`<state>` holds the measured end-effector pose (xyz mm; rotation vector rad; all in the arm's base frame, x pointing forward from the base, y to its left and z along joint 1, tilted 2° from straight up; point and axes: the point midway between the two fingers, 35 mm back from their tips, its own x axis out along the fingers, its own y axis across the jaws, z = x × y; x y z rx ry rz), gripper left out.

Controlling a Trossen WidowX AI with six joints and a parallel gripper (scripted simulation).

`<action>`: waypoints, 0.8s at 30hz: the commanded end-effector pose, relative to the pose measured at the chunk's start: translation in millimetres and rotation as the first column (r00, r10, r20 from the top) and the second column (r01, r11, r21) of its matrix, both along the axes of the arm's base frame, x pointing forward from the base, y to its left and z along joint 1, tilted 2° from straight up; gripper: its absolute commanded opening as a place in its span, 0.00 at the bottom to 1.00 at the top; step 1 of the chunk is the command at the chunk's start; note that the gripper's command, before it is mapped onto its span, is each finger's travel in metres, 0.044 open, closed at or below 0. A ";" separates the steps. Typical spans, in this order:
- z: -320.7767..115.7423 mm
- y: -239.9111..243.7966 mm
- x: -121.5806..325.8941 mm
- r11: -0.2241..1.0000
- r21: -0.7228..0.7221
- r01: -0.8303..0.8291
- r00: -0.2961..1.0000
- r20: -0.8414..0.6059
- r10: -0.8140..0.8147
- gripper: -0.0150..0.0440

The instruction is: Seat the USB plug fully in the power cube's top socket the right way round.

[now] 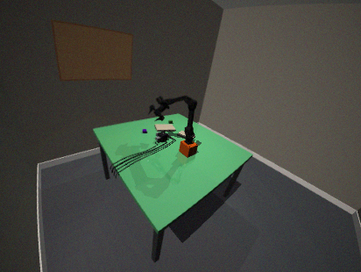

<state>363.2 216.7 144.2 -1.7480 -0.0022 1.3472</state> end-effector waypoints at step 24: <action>-82.3 -106.9 -74.8 0.766 -0.506 0.396 0.701 -0.373 -0.608 1.00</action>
